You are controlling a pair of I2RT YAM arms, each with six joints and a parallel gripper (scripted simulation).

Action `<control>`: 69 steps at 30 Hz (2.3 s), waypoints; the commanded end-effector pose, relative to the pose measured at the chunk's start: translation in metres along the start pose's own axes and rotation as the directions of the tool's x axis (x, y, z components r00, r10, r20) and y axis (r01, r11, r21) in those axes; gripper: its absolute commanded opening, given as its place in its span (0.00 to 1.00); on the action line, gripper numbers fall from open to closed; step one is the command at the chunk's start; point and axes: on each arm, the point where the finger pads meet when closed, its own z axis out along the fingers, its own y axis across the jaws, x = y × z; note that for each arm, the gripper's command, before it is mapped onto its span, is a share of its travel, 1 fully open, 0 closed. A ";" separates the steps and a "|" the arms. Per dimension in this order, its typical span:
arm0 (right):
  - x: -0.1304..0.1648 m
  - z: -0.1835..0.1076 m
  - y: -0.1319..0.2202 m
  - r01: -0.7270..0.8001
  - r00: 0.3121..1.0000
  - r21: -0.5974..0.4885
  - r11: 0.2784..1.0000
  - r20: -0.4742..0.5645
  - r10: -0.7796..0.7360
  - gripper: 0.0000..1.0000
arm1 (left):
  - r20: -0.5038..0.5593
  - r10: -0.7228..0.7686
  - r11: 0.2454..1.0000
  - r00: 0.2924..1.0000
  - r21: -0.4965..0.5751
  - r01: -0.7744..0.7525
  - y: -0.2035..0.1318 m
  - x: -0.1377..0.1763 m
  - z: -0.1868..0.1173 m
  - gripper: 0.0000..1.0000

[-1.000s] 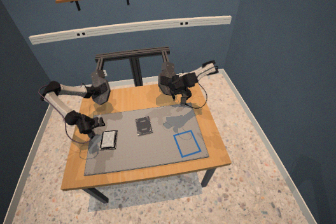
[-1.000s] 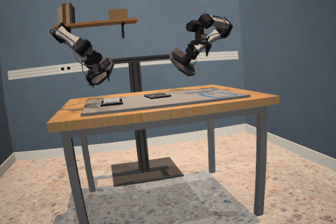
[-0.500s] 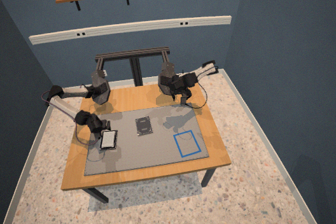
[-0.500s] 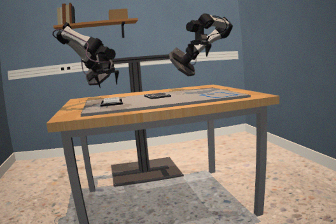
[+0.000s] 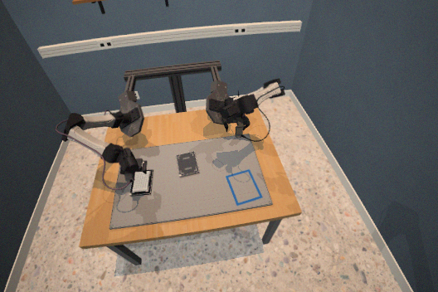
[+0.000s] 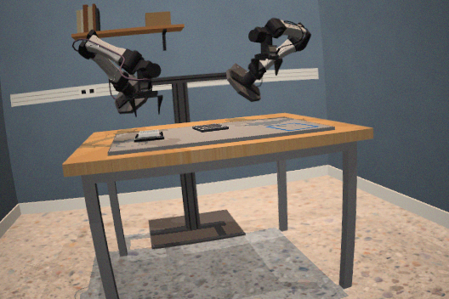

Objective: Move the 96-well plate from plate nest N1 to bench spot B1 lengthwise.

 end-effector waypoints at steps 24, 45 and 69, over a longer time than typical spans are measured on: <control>0.003 0.025 -0.001 0.000 1.000 0.011 1.000 -0.012 0.000 1.00 | -0.004 -0.012 0.997 1.000 -0.072 0.011 0.003 -0.004 -0.006 1.00; 0.001 0.057 0.000 -0.001 1.000 0.010 1.000 -0.012 0.001 1.00 | -0.004 -0.012 0.997 1.000 -0.072 0.011 0.003 -0.004 -0.006 1.00; -0.008 0.079 0.002 -0.008 1.000 -0.005 1.000 0.016 0.009 1.00 | -0.004 -0.012 0.997 1.000 -0.072 0.011 0.003 -0.004 -0.006 1.00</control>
